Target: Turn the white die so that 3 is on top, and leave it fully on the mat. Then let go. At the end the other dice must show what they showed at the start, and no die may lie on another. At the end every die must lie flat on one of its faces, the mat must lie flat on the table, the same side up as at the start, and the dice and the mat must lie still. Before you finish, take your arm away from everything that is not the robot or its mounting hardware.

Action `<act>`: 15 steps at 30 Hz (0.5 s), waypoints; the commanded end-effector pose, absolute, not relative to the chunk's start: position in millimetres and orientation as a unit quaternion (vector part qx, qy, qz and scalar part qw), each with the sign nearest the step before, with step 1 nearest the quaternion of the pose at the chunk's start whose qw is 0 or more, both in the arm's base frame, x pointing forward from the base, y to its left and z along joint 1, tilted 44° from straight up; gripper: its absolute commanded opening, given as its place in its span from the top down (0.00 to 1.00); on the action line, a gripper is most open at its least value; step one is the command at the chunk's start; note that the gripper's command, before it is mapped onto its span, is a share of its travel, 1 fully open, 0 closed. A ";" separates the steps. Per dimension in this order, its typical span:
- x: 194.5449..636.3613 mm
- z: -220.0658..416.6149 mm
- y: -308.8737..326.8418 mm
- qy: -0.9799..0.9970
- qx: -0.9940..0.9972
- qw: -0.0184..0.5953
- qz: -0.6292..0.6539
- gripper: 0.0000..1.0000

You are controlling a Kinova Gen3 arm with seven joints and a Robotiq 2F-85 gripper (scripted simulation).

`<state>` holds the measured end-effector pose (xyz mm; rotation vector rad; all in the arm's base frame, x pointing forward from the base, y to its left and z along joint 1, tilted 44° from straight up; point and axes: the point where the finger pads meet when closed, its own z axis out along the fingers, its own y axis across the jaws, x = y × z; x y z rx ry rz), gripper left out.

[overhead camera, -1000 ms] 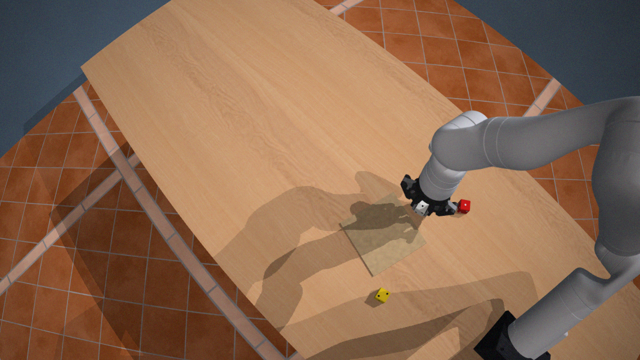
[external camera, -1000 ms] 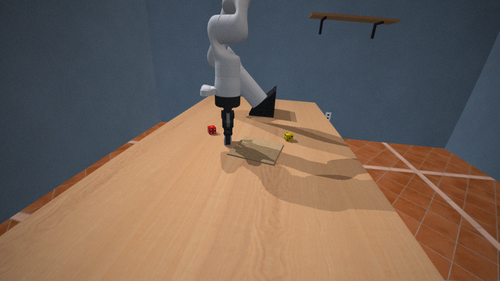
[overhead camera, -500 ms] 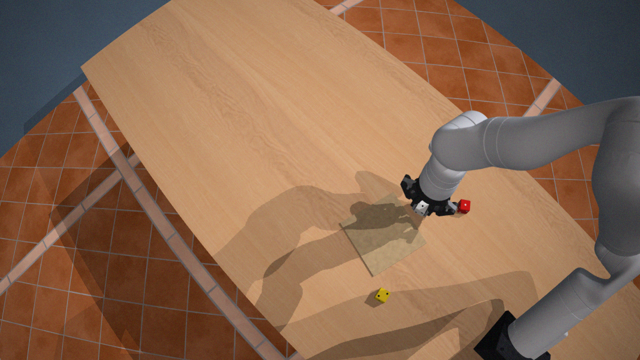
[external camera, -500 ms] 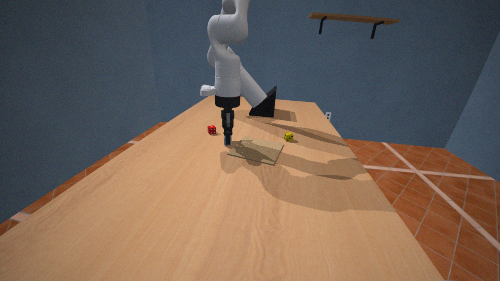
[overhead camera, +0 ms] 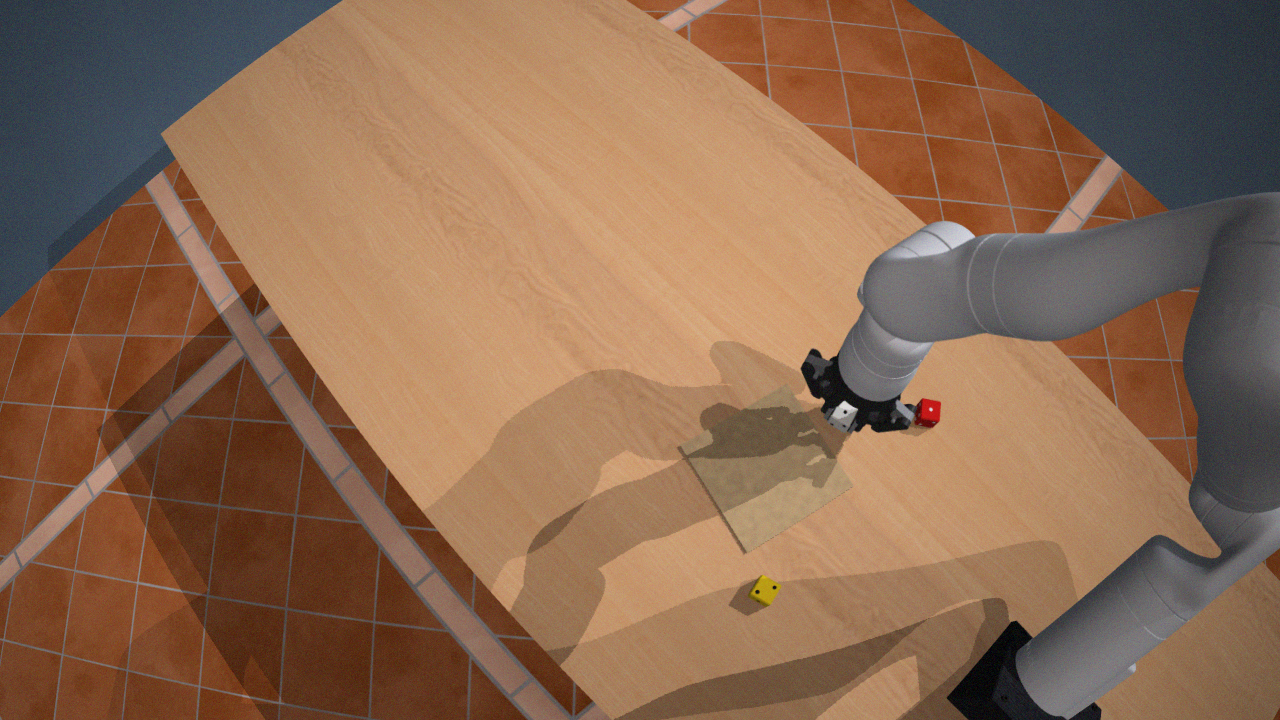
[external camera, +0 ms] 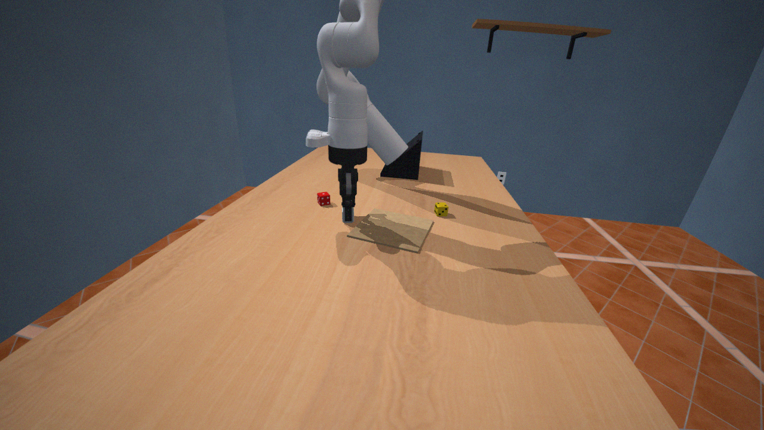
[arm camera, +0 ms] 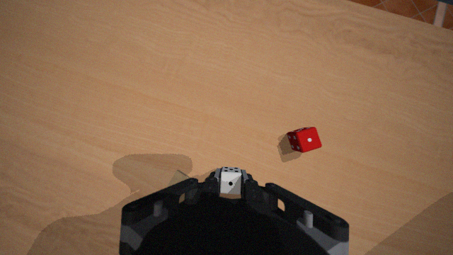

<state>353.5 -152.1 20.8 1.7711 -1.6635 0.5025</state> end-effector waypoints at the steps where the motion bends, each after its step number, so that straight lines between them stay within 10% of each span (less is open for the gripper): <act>1: 353.9 21.5 -151.3 -0.634 0.675 0.324 0.192 0.79; 15: 360.9 54.6 -119.8 -0.634 0.675 0.324 0.192 0.79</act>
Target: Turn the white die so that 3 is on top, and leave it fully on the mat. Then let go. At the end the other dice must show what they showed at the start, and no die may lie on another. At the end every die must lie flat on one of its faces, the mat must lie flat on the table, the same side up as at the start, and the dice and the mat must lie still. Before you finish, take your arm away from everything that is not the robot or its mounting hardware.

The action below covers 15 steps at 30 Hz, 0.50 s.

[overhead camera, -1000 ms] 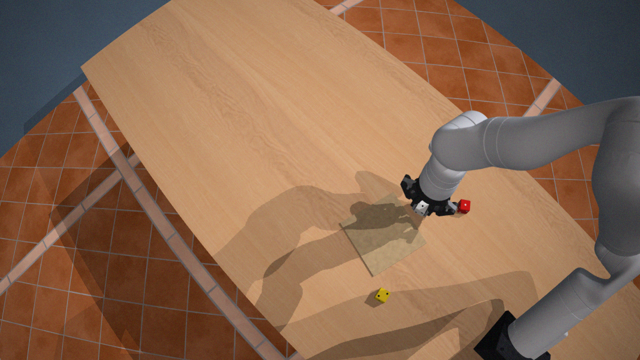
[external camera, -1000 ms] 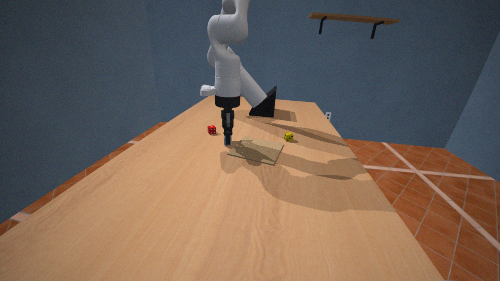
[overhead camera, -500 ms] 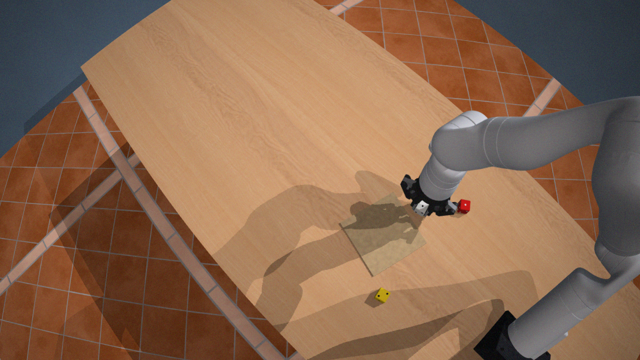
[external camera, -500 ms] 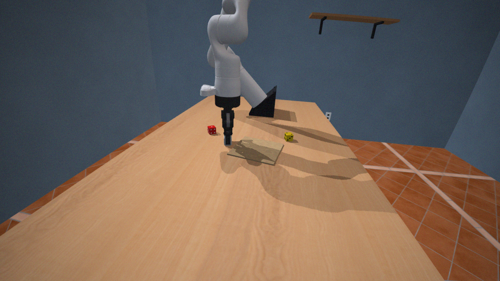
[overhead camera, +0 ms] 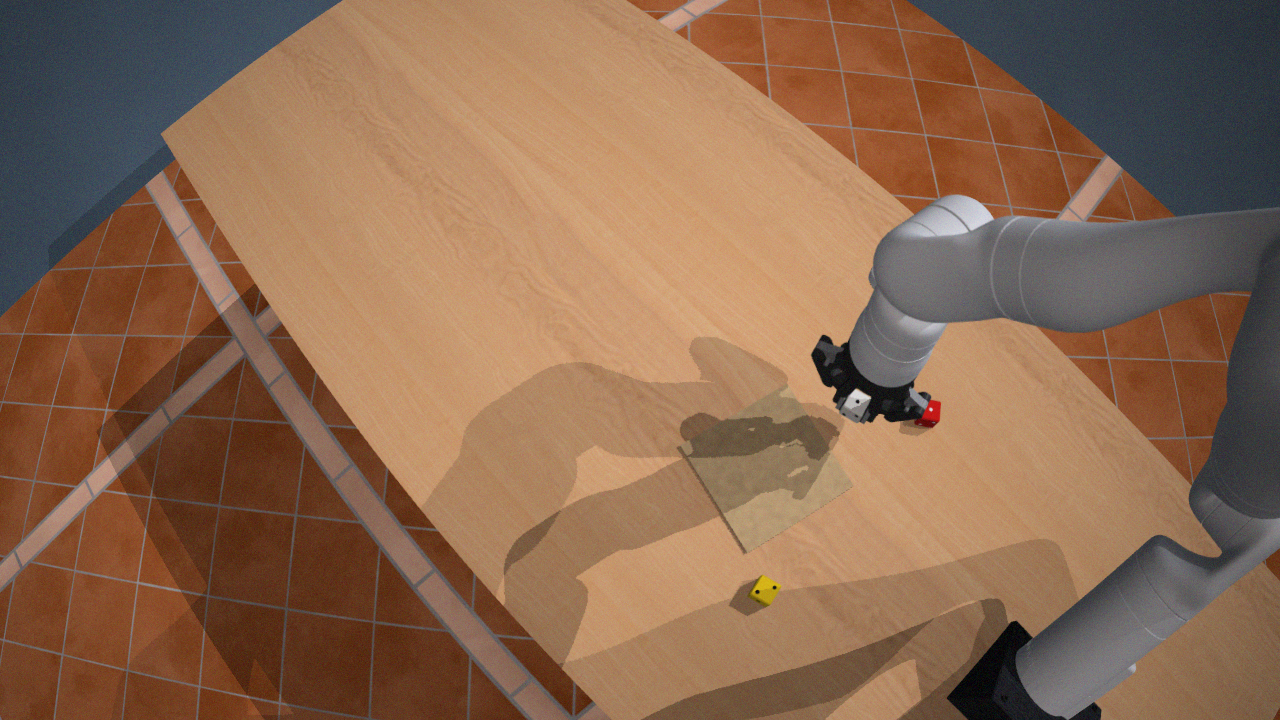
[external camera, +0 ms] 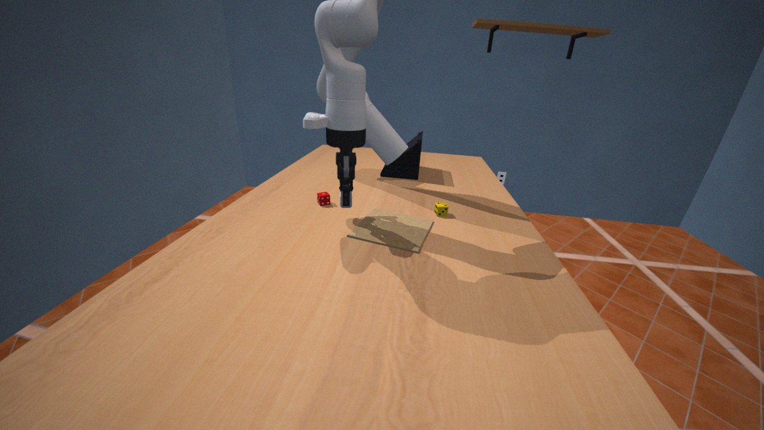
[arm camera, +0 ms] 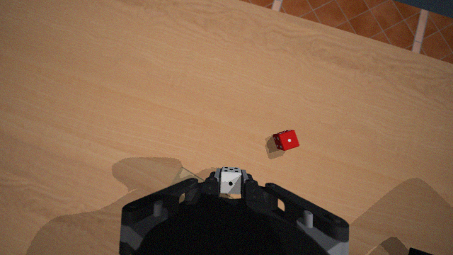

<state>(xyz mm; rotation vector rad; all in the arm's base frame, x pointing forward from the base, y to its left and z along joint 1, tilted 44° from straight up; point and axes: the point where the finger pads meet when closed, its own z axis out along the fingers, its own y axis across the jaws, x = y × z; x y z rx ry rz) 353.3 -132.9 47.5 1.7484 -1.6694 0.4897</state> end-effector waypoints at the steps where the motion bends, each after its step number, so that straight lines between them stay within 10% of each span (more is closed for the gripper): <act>1: 361.9 58.9 -115.7 -0.634 0.675 0.324 0.192 0.79; 15: 368.8 92.0 -84.3 -0.634 0.675 0.324 0.192 0.79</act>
